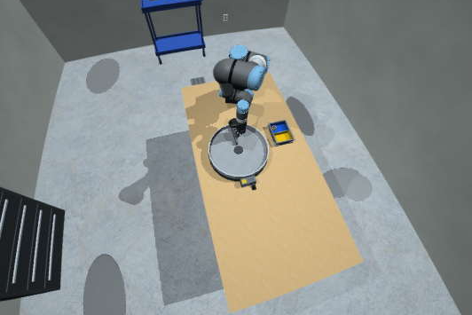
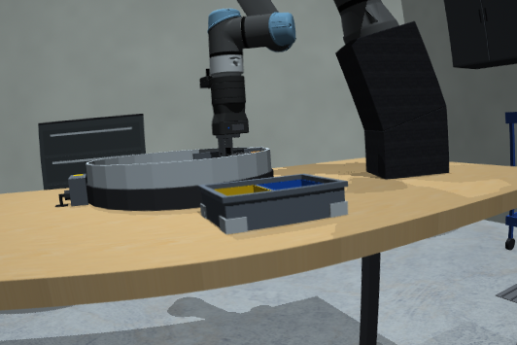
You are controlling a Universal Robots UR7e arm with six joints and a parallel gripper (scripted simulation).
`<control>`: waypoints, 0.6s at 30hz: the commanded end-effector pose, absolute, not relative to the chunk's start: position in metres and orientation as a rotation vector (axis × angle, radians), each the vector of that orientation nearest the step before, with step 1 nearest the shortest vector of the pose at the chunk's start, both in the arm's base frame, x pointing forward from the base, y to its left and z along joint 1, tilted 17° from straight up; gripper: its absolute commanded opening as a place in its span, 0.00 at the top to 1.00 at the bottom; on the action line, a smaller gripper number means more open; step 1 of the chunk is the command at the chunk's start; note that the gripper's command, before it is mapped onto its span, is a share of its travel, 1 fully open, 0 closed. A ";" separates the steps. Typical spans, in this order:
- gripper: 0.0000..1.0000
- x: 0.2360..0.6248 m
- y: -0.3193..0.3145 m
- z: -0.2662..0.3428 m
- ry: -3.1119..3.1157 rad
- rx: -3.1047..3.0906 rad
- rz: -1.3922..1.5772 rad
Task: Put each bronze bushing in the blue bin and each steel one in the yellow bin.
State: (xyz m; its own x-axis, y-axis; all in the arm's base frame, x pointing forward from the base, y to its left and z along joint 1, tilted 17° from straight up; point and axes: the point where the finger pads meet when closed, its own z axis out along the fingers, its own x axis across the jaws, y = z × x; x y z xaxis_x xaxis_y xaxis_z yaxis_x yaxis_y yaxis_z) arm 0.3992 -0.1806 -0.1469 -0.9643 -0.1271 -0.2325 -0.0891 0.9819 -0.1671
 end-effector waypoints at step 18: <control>1.00 0.399 -0.180 -0.144 2.884 -0.159 -0.228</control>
